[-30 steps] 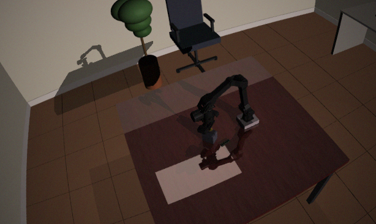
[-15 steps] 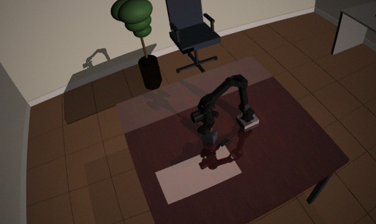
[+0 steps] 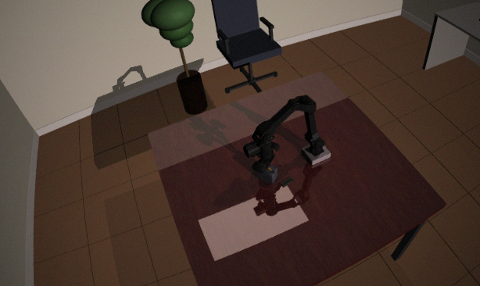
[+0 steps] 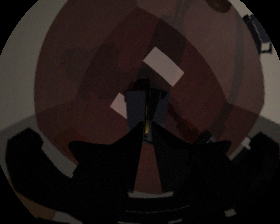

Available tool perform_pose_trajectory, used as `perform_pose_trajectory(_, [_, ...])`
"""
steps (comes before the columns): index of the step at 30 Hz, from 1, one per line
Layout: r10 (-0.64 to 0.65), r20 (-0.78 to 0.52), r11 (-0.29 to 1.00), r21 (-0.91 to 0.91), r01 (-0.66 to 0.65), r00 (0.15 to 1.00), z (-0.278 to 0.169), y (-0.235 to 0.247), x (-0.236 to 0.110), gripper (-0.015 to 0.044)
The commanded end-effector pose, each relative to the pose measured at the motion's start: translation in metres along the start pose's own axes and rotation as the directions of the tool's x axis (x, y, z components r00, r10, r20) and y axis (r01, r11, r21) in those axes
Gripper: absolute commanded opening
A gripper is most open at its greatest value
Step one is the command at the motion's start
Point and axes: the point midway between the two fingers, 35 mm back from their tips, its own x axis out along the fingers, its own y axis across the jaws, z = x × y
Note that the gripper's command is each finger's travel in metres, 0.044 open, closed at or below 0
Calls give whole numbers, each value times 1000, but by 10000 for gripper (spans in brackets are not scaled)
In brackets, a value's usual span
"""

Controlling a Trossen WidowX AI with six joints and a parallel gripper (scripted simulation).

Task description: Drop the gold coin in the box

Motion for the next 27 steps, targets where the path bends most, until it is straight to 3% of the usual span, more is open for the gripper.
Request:
perform_pose_trajectory(1, [0,0,1000,0,0,1000,0,0,0,131])
perform_pose_trajectory(3, [0,0,1000,0,0,1000,0,0,0,161])
perform_pose_trajectory(11, [0,0,1000,0,0,1000,0,0,0,161])
perform_pose_trajectory(21, [-1,0,1000,0,1,1000,0,0,-20,423])
perform_pose_trajectory(27, [-9,-6,1000,-2,9,1000,-2,-4,-62,440])
